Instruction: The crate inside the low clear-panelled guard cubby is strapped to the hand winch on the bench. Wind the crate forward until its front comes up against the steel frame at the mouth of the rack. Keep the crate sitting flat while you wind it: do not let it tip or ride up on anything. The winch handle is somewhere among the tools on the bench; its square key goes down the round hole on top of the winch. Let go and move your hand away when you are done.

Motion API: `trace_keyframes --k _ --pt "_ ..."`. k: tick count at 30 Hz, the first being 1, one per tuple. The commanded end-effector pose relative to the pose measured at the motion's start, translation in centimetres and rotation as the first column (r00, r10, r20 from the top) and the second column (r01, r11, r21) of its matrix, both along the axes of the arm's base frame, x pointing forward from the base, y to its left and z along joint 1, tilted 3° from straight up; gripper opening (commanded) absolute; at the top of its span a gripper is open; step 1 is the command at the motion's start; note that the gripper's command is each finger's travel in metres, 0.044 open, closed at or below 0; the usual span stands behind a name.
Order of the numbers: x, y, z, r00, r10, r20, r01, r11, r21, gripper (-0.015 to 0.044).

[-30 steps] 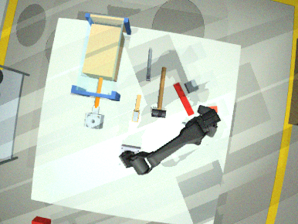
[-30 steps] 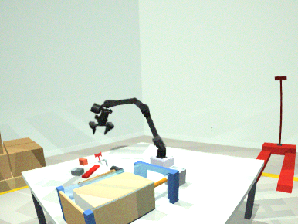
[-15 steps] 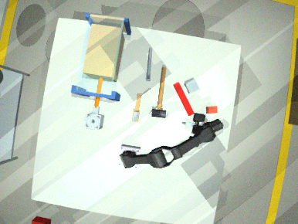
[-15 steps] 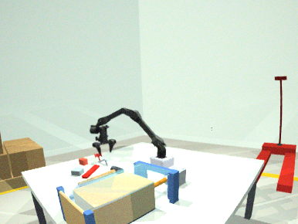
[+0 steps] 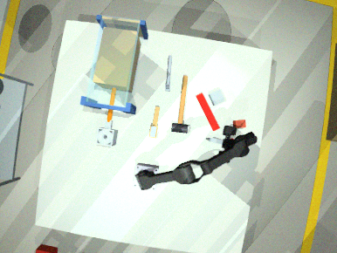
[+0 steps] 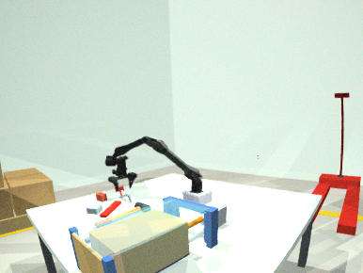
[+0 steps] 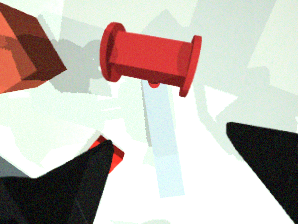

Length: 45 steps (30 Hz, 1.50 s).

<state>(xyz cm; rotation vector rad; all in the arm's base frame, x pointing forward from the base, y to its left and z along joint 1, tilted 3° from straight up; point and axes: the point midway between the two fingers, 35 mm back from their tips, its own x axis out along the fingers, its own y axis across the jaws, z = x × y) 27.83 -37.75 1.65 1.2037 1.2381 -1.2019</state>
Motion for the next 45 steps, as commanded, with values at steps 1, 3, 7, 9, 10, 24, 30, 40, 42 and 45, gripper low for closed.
trace_keyframes --k 1,3,7,9,10,24,30,40,42,45 --pt "0.3 -0.2 -1.8 1.0 0.004 0.007 -0.004 1.0 0.001 0.044" --pt "0.3 -0.2 -2.7 1.0 0.004 0.007 -0.004 1.0 0.001 0.044" --pt "0.3 -0.2 -2.7 1.0 0.004 0.007 -0.004 1.0 0.001 0.044" --pt "0.3 -0.2 -2.7 1.0 0.004 0.007 -0.004 1.0 0.001 0.044" --pt "0.3 -0.2 -2.7 1.0 0.004 0.007 -0.004 1.0 0.001 0.044" --pt "0.3 -0.1 -4.1 1.0 0.004 0.007 -0.004 1.0 0.001 0.044" --pt "0.3 -0.1 -4.9 1.0 0.004 0.007 -0.004 1.0 0.001 0.044" --pt "0.4 -0.4 -4.8 1.0 0.001 0.009 -0.001 1.0 -0.012 0.0414" --pt "0.4 -0.4 -4.8 1.0 0.001 0.009 -0.001 1.0 -0.012 0.0361" --pt "0.4 -0.4 -4.8 1.0 0.001 0.009 -0.001 1.0 -0.012 0.0282"
